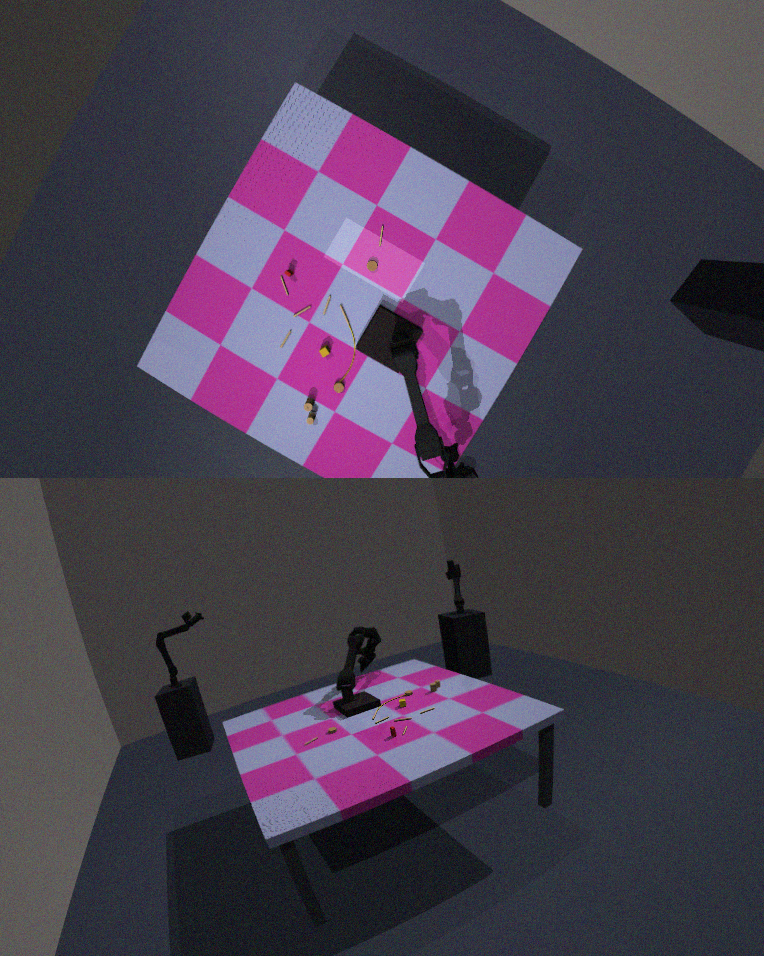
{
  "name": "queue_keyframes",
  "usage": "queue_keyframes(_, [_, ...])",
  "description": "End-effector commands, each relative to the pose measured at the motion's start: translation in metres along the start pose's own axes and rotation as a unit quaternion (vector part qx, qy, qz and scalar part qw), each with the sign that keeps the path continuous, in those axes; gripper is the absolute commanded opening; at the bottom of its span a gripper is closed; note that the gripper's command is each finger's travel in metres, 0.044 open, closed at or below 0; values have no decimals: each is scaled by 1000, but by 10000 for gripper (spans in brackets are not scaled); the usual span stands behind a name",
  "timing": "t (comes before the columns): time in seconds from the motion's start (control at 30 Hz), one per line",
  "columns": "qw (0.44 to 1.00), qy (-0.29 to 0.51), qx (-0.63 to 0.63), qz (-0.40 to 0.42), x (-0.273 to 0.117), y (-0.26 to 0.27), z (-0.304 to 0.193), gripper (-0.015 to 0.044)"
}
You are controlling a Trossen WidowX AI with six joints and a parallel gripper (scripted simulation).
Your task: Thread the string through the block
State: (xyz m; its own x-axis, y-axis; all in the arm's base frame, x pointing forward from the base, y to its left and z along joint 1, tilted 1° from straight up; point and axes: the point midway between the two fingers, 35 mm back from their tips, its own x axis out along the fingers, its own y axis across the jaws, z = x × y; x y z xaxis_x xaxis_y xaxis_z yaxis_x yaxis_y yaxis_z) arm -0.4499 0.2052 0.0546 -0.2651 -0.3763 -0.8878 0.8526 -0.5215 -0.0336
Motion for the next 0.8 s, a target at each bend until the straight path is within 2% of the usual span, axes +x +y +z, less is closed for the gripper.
queue_keyframes(0.0, [1000,0,-1,-1,-3,0,2,426])
queue_keyframes(0.13, [1000,2,-22,-22,-49,2,26,440])
queue_keyframes(0.33, [999,3,-21,-25,-53,2,25,440])
queue_keyframes(0.57, [993,40,83,-69,-105,19,-74,440])
queue_keyframes(0.77, [973,75,192,-108,-153,66,-167,440])
